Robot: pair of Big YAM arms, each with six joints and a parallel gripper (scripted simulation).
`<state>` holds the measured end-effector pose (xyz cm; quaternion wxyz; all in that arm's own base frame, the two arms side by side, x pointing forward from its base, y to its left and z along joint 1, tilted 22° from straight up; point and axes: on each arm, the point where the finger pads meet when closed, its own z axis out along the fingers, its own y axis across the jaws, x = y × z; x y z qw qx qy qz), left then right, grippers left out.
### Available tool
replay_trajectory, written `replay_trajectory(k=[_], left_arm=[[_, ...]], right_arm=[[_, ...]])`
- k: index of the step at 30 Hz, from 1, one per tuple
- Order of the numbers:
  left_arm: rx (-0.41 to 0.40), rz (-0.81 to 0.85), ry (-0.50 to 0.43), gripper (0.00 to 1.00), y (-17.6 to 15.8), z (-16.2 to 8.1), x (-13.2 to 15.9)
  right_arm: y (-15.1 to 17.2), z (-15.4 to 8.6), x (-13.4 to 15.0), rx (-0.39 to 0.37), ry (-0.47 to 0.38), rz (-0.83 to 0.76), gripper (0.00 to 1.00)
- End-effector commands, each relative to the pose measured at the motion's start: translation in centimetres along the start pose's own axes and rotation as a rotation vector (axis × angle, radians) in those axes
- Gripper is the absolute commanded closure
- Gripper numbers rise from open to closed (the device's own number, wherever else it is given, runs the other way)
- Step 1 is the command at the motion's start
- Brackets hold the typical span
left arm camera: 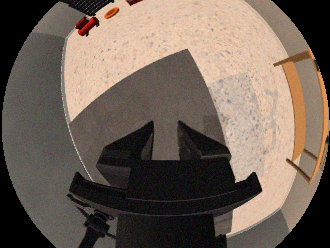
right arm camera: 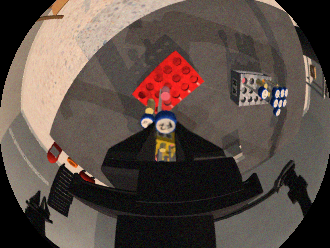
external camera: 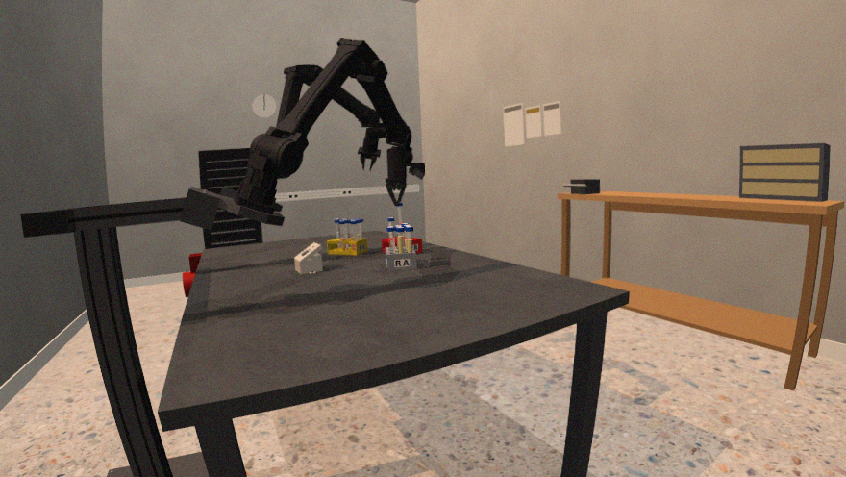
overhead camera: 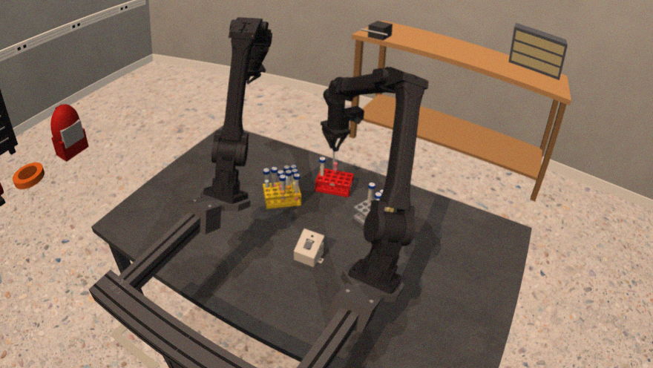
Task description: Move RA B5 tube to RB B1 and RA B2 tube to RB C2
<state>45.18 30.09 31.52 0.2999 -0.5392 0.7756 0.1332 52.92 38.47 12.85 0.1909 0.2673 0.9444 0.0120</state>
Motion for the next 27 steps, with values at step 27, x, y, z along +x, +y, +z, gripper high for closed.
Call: replay_trajectory(k=[27], left_arm=[[0.021,-0.013,-0.031,0.7,-0.5,-1.3,-1.5]], right_arm=[[2.0,-5.9,-0.8,-0.067,-0.022,0.017,1.0]])
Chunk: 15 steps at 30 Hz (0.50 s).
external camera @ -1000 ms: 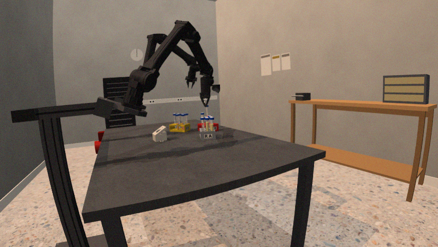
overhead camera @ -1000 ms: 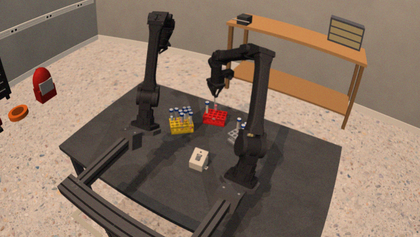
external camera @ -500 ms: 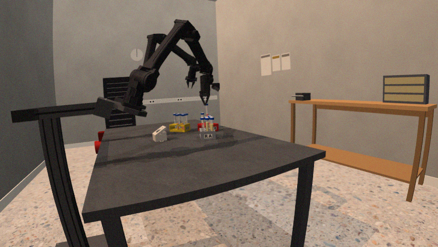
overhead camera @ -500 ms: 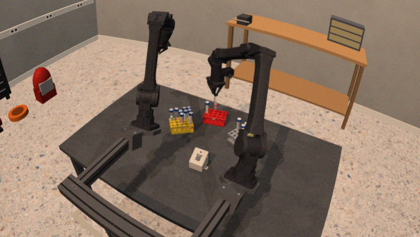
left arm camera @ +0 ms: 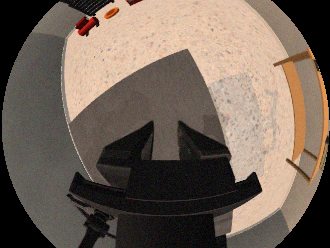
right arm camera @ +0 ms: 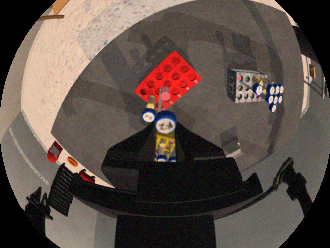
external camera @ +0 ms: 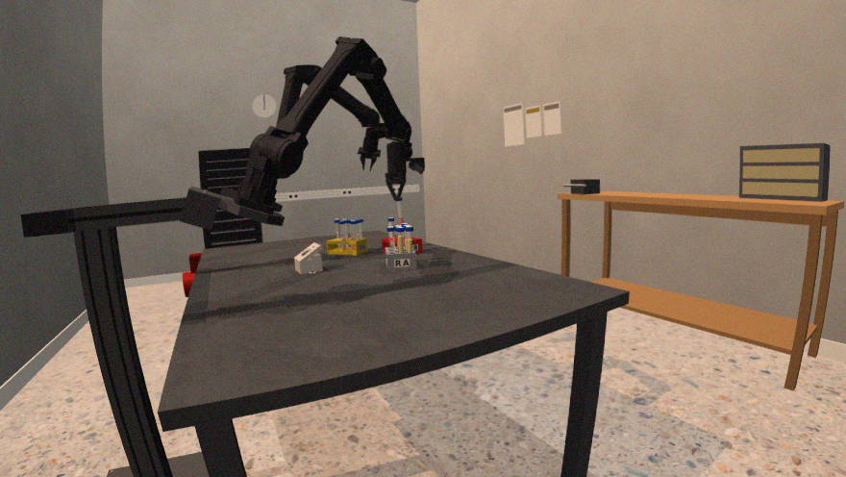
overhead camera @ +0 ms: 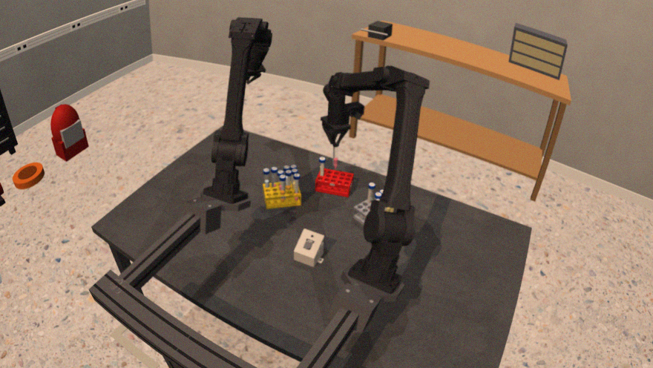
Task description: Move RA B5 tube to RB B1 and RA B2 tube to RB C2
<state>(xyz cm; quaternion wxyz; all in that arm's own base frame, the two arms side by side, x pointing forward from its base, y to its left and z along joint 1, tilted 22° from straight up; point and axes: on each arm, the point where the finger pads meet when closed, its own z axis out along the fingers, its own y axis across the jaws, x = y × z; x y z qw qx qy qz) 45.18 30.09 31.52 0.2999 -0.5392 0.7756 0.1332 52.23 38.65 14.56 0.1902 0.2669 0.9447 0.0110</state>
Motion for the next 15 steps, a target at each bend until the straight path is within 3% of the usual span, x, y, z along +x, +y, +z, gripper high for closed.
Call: replay_trajectory(k=[1,15], left_arm=[[0.021,-0.013,-0.031,0.7,-0.5,-1.3,-1.5],[0.021,-0.013,-0.031,0.7,-0.5,-1.3,-1.5]], right_arm=[[0.6,-2.4,0.5,-0.038,-0.012,0.005,1.0],[-1.1,-1.5,2.1,-0.046,-0.014,0.008,1.0]])
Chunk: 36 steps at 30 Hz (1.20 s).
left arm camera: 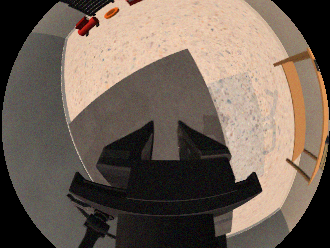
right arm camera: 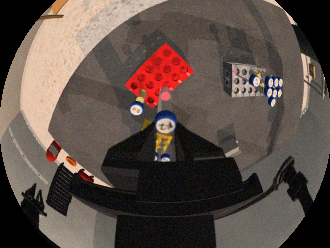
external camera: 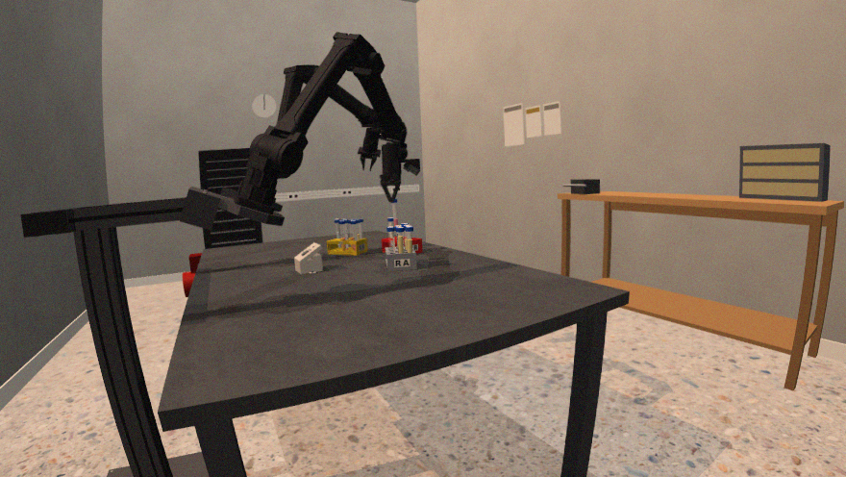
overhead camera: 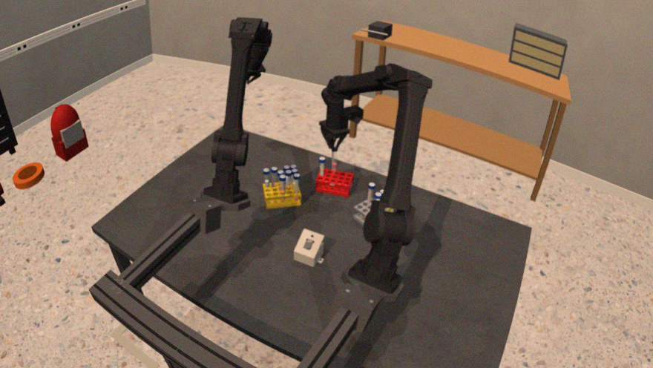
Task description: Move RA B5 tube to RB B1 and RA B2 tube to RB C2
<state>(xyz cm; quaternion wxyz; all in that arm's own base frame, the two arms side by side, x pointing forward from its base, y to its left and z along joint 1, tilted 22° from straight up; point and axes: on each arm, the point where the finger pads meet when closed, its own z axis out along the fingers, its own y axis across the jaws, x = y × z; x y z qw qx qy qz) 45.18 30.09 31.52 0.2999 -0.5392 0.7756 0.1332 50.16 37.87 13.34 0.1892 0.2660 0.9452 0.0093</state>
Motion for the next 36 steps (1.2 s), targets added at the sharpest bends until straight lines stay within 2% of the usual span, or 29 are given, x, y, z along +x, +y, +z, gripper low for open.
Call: replay_trajectory(k=[1,19,20,22,36], left_arm=[[0.021,-0.013,-0.031,0.7,-0.5,-1.3,-1.5],[0.021,-0.013,-0.031,0.7,-0.5,-1.3,-1.5],[0.021,-0.013,-0.031,0.7,-0.5,-1.3,-1.5],[0.021,-0.013,-0.031,0.7,-0.5,-1.3,-1.5],[0.021,-0.013,-0.031,0.7,-0.5,-1.3,-1.5]], right_arm=[[0.7,-2.0,0.4,-0.049,-0.015,0.01,1.0],[-1.3,-1.9,2.0,-0.047,-0.014,0.013,1.0],[-1.8,-0.1,2.3,-0.017,-0.007,0.011,1.0],[-1.6,-1.8,2.5,-0.048,-0.014,0.011,1.0],[-4.1,-1.7,4.8,-0.047,-0.013,0.01,1.0]])
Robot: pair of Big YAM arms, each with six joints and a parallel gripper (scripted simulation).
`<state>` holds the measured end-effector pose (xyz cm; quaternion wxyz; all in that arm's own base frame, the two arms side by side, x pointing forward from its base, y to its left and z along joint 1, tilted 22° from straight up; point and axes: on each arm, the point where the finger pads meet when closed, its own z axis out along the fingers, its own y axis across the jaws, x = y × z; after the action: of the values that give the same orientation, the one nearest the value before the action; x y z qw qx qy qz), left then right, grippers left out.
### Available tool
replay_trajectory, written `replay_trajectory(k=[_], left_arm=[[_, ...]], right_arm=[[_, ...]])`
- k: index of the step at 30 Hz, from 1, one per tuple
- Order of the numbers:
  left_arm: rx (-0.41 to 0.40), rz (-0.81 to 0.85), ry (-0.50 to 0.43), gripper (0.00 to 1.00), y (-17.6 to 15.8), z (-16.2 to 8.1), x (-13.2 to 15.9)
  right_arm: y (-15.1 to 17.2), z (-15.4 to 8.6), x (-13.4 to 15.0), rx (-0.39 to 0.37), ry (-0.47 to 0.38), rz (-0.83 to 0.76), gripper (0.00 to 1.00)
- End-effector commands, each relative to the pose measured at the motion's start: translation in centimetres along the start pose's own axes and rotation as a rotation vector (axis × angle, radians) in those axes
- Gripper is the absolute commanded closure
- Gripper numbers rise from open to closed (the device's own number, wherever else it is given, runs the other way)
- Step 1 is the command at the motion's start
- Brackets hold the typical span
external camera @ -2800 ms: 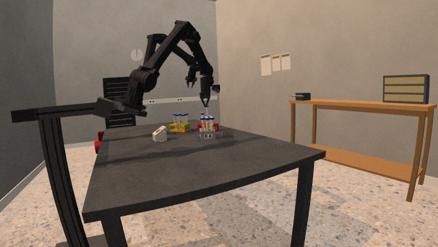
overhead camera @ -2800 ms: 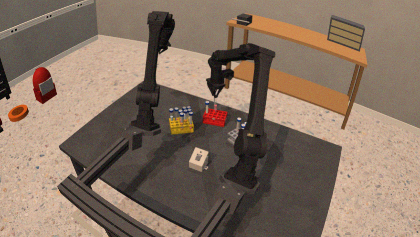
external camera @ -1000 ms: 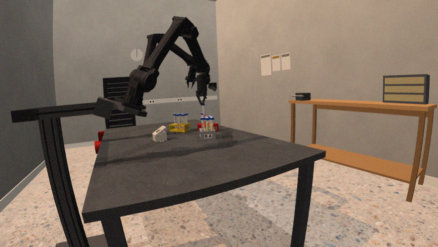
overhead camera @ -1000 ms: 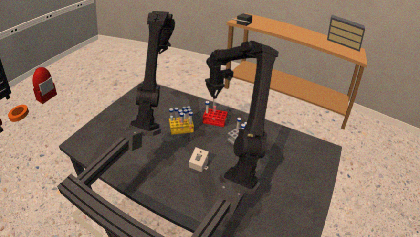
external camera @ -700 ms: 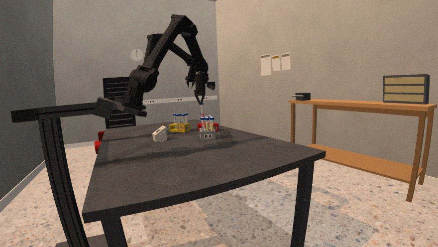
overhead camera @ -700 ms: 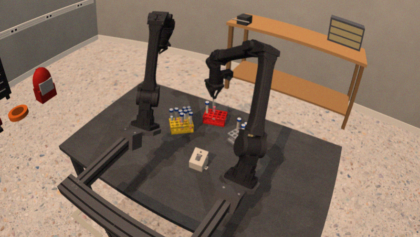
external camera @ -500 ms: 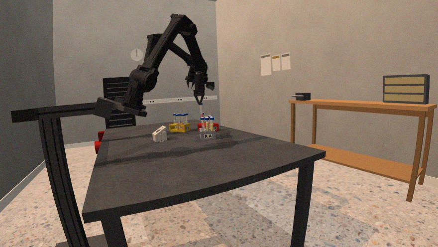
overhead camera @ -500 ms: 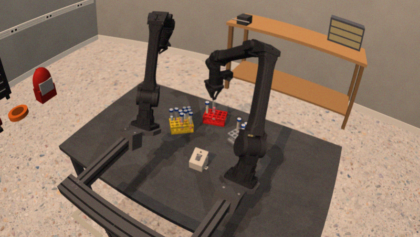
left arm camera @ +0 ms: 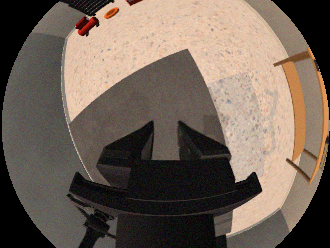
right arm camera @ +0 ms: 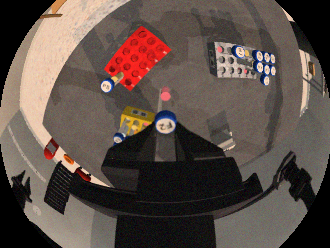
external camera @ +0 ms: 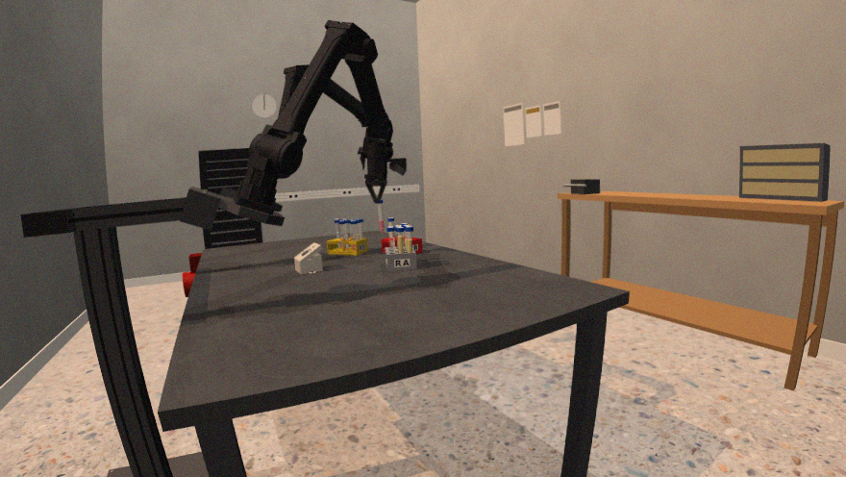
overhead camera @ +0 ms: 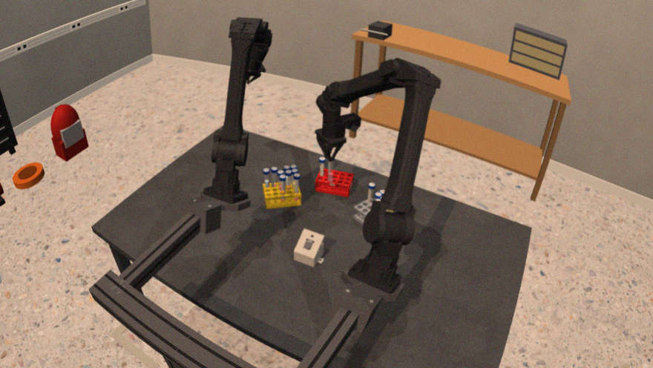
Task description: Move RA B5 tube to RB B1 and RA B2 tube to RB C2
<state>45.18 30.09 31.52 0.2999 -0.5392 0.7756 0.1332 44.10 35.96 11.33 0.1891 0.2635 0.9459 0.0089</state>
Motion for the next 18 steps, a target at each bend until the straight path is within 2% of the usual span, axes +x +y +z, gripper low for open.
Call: replay_trajectory(k=[1,4,6,15,17,18], left_arm=[[0.021,-0.013,-0.031,0.7,-0.5,-1.3,-1.5],[0.021,-0.013,-0.031,0.7,-0.5,-1.3,-1.5],[0.021,-0.013,-0.031,0.7,-0.5,-1.3,-1.5],[0.021,-0.013,-0.031,0.7,-0.5,-1.3,-1.5],[0.021,-0.013,-0.031,0.7,-0.5,-1.3,-1.5],[0.021,-0.013,-0.031,0.7,-0.5,-1.3,-1.5]], right_arm=[[0.6,-1.5,0.5,-0.046,-0.013,0.016,1.0],[0.0,-1.4,0.3,-0.042,-0.016,-0.097,1.0],[-0.3,-0.1,0.5,-0.02,-0.01,-0.166,1.0],[-0.2,-0.2,0.5,-0.02,-0.012,-0.466,1.0],[-0.2,-0.2,0.5,-0.02,-0.012,-0.466,1.0],[0.0,0.0,1.8,-0.017,-0.008,-0.485,1.0]])
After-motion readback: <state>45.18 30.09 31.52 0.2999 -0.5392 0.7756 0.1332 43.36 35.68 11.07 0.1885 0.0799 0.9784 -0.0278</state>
